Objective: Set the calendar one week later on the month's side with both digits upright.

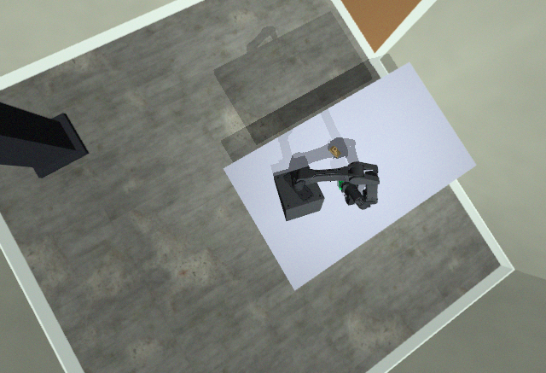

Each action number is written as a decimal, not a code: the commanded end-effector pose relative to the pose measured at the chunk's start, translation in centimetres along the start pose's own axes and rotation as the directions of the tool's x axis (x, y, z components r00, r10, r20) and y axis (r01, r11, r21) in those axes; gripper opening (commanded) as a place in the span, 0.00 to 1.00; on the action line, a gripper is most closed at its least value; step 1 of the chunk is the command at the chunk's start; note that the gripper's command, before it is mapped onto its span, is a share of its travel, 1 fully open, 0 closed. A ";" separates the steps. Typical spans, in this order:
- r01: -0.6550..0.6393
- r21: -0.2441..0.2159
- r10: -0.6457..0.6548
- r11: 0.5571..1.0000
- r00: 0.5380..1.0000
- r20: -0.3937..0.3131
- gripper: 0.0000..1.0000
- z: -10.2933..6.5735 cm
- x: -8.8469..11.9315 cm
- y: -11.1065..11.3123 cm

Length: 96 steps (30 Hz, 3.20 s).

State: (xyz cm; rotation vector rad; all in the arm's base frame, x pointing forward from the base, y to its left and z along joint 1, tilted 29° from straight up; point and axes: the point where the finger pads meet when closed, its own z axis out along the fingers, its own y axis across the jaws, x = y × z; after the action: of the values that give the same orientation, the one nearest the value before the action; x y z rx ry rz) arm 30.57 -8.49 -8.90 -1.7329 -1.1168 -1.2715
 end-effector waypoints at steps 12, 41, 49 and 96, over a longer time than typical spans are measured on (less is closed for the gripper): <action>-0.002 -0.008 0.002 1.000 1.000 0.000 0.64 0.1 -0.7 0.0; 0.034 -0.019 -0.033 0.999 0.999 0.020 0.64 -5.0 4.4 0.7; 0.027 -0.017 -0.027 0.999 1.000 0.016 0.64 -5.9 5.4 0.5; 0.010 0.007 -0.012 1.000 0.814 0.581 0.64 -4.7 5.6 -0.2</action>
State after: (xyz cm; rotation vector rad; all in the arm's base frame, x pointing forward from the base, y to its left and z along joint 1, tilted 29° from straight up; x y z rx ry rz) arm 29.33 -10.86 -2.58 -2.1251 -1.4115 -0.8033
